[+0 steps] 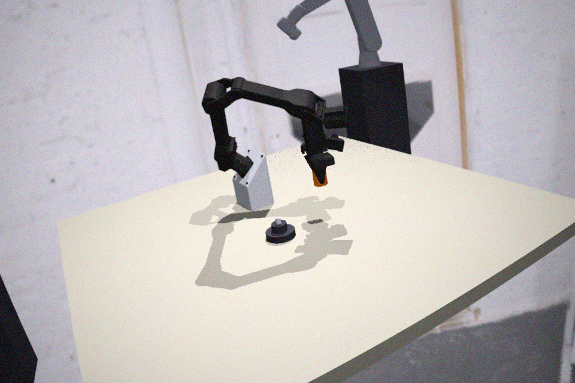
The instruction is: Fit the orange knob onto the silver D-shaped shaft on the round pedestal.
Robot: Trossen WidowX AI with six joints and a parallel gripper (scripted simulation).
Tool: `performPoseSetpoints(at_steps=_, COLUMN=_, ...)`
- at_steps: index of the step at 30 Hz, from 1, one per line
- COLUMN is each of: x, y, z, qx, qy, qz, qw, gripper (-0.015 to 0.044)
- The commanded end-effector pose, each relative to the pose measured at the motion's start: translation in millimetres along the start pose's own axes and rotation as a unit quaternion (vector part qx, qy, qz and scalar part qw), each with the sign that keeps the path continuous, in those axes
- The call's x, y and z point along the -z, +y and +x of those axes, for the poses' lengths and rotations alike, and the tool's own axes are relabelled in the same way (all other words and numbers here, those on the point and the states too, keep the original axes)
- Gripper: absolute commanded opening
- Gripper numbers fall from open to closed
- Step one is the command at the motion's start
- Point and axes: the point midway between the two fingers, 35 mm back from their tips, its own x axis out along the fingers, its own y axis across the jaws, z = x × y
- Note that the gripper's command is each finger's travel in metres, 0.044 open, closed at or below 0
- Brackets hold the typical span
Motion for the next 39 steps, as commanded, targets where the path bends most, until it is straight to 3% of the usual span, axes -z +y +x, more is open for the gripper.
performPoseSetpoints(at_steps=1, x=-1.2, y=-1.3, z=-17.0, qx=0.001, qy=-0.004, qz=0.002, qw=1.0, gripper=0.0)
performPoseSetpoints(at_steps=10, x=0.3, y=0.4, z=-38.0, qx=-0.002, qy=-0.001, qz=-0.001, qw=1.0, gripper=0.0)
performPoseSetpoints(at_steps=39, x=68.9, y=-50.9, z=-12.8, qx=-0.003, qy=-0.009, qz=-0.004, qw=1.0, gripper=0.0)
